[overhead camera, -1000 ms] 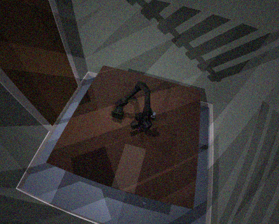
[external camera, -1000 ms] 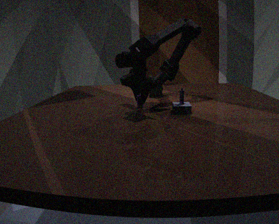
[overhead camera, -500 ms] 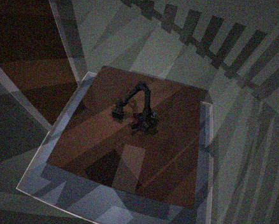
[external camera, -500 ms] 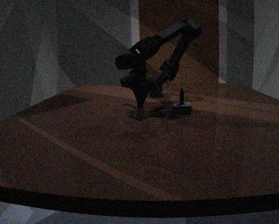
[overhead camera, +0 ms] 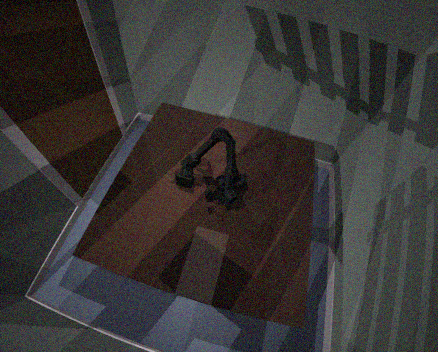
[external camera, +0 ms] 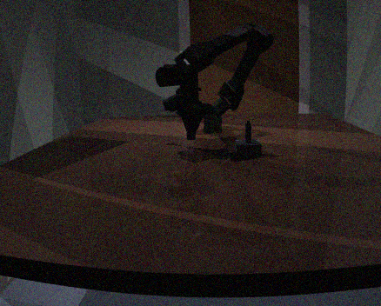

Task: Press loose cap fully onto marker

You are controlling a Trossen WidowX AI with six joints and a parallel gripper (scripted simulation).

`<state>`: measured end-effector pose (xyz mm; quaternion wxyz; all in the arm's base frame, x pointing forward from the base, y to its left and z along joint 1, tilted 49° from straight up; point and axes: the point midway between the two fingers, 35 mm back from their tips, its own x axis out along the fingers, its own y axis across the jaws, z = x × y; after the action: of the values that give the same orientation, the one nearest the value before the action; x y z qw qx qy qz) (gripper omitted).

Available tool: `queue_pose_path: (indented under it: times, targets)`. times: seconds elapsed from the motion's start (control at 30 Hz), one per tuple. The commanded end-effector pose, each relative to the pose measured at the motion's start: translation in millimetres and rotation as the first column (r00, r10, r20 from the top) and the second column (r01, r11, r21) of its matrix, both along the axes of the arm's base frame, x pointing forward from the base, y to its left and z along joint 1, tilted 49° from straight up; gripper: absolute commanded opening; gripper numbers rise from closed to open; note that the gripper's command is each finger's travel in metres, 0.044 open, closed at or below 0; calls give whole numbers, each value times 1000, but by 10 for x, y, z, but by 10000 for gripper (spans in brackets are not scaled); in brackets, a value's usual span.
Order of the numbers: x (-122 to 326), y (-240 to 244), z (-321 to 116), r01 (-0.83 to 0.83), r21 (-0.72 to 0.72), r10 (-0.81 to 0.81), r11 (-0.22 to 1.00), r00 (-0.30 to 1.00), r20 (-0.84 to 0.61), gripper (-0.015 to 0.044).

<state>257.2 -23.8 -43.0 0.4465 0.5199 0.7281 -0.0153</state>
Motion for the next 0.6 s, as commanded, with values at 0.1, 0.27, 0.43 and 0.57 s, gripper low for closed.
queue_pose_path:
  times: [0.1,0.27,0.43,0.57]
  targets:
    - [20,-179,163,0,-8,0,1000,1000,11,0]
    - [16,-256,239,-1,-7,1,1000,1000,11,0]
    - [94,-226,341,0,-10,0,1000,1000,10,0]
    - [212,-166,512,2,-13,-1,1000,1000,10,0]
